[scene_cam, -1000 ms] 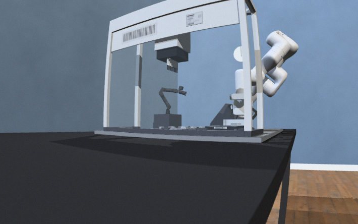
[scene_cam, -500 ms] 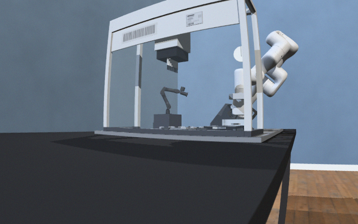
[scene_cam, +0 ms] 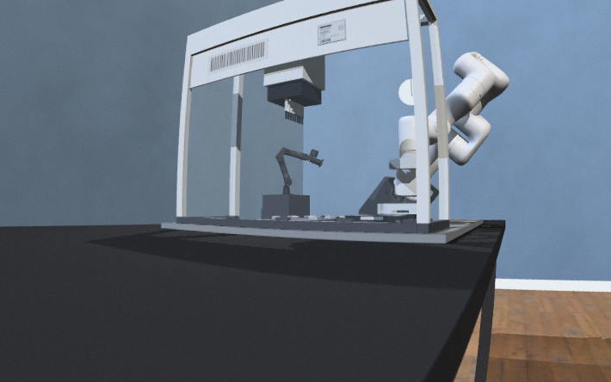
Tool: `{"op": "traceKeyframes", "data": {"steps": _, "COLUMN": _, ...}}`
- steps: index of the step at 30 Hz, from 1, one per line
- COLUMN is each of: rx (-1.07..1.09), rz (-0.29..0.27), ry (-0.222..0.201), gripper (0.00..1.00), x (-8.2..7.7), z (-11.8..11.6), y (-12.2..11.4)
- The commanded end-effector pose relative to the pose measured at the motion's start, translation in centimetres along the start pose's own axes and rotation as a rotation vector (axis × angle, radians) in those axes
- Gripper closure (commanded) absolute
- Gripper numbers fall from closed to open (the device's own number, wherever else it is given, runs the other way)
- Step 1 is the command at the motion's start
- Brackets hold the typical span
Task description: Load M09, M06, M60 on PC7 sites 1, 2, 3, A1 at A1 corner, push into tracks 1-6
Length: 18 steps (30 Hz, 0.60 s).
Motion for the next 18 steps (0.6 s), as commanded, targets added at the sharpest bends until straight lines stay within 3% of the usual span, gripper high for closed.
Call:
{"op": "traceKeyframes", "data": {"steps": 1, "rx": 0.000, "rz": 0.005, "ry": -0.001, "gripper": 0.18, "x": -0.1, "z": 0.0, "y": 0.4}}
{"op": "traceKeyframes", "data": {"steps": 18, "rx": 0.001, "rz": 0.005, "ry": -0.001, "gripper": 0.18, "x": -0.1, "z": 0.0, "y": 1.9}}
Point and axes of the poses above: the point where the finger pads meet when closed, its own x axis out along the fingers, its own z axis across the jaws, y = z × x, the point moved 4 cm from there along -x, back along the fingers, and after that the axes turned 3 degrees about x, right-handed, at the moved point
